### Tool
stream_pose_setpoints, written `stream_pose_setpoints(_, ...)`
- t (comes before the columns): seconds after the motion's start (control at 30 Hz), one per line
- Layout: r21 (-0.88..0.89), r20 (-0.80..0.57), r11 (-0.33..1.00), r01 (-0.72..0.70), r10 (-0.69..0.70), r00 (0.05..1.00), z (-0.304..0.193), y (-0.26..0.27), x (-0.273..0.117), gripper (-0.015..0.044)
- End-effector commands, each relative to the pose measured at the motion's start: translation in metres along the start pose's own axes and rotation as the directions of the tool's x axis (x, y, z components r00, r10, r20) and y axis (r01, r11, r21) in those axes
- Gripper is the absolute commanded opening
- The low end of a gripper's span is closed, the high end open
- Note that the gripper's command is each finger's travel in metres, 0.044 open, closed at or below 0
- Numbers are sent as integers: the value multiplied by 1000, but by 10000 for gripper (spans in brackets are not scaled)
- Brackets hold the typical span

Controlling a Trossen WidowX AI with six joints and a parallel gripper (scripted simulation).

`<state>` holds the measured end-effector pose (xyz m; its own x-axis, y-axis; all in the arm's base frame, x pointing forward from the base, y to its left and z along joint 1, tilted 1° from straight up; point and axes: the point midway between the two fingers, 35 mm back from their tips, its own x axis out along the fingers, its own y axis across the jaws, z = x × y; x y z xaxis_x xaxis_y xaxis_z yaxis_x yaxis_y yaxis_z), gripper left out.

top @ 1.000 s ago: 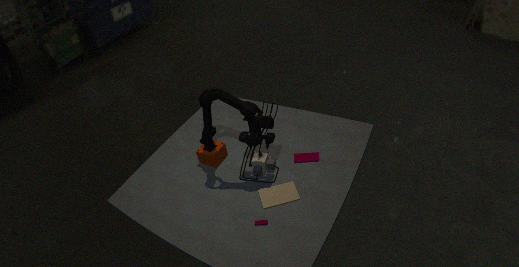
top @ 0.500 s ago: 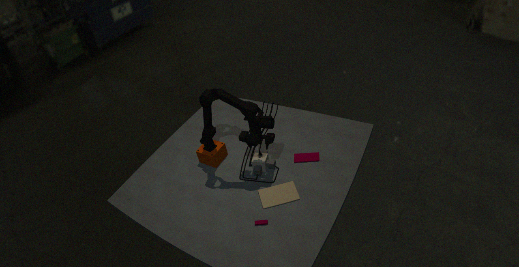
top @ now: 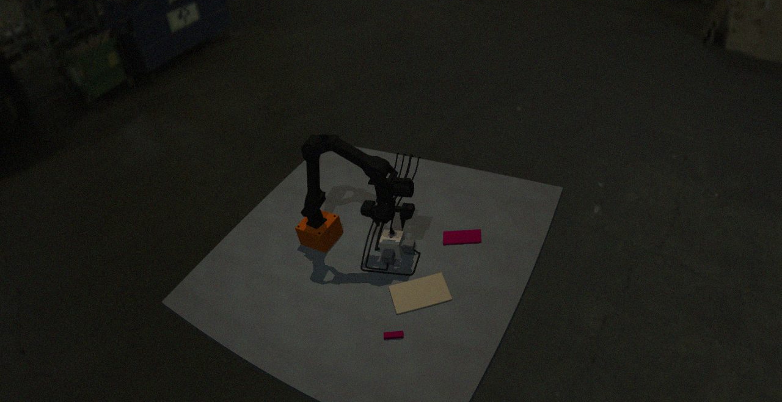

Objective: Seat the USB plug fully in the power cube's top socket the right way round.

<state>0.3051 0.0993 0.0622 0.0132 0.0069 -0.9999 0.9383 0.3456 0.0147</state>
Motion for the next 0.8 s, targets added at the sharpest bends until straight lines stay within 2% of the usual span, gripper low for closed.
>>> stream_pose_setpoints(0.0, 6, 4, 1000, 1, -1, 1000, 1, 0, 6, 440)
stream_pose_setpoints(0.3, 6, 4, 1000, 1, -1, 1000, 1, 0, 11, 440)
stream_pose_setpoints(0.77, 0, 0, 1000, 2, -2, 1000, 0, 0, 9, 72)
